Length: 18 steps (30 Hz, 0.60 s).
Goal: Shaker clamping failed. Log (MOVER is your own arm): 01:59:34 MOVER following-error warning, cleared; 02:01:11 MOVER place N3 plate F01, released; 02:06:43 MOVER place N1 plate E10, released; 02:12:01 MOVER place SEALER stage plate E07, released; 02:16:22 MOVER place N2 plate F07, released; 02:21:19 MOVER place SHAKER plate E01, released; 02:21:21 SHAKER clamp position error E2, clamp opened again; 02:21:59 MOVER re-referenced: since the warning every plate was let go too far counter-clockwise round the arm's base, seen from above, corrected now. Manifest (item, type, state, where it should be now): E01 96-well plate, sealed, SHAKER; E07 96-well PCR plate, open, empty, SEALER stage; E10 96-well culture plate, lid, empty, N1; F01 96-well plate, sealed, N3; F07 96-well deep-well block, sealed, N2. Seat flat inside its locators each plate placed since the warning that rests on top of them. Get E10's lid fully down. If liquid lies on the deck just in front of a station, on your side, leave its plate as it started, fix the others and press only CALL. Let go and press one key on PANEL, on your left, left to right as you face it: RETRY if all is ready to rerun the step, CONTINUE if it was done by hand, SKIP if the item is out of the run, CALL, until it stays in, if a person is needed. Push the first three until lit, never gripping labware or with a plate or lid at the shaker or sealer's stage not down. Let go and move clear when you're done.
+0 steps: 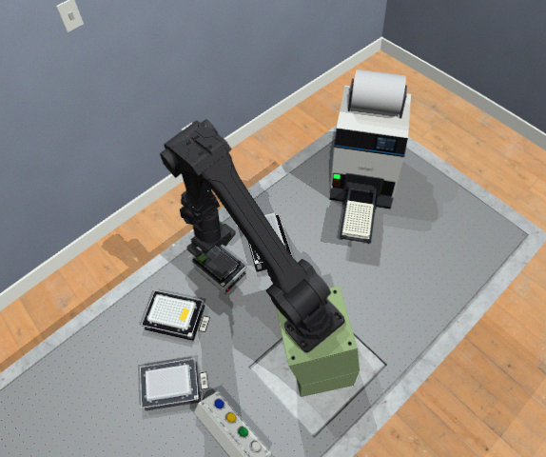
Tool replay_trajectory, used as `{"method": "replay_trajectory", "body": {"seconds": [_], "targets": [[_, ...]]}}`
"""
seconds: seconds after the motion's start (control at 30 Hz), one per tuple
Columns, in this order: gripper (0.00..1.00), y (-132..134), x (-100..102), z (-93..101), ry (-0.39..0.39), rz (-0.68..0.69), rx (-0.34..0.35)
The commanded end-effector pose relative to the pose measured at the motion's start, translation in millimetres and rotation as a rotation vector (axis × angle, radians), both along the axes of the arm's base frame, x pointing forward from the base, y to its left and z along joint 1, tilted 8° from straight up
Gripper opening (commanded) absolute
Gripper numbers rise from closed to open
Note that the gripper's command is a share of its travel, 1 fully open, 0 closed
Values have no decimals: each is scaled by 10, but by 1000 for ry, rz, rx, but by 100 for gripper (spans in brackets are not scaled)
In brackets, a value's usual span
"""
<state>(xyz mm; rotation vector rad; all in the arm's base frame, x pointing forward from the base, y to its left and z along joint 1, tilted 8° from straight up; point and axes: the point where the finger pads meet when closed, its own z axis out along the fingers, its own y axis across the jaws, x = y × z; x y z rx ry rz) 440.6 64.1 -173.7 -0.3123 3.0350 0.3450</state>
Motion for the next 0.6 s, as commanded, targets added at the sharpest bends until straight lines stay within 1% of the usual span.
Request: {"method": "replay_trajectory", "body": {"seconds": [0.0,0.03,0.13,0.2,0.33,0.37,0.4,0.57], "targets": [[100,-4,-2,41,2,-5,-2],[100,-12,-23,67,2,-5,-2],[100,-12,-19,64,0,-5,-2],[100,-3,53,47,-12,-1,0],[100,-3,53,47,-12,-1,0],[100,-1,34,-1,-1,-5,-2],[100,8,44,-53,-6,-5,-1],[100,40,98,-82,-15,-1,-1]]}}
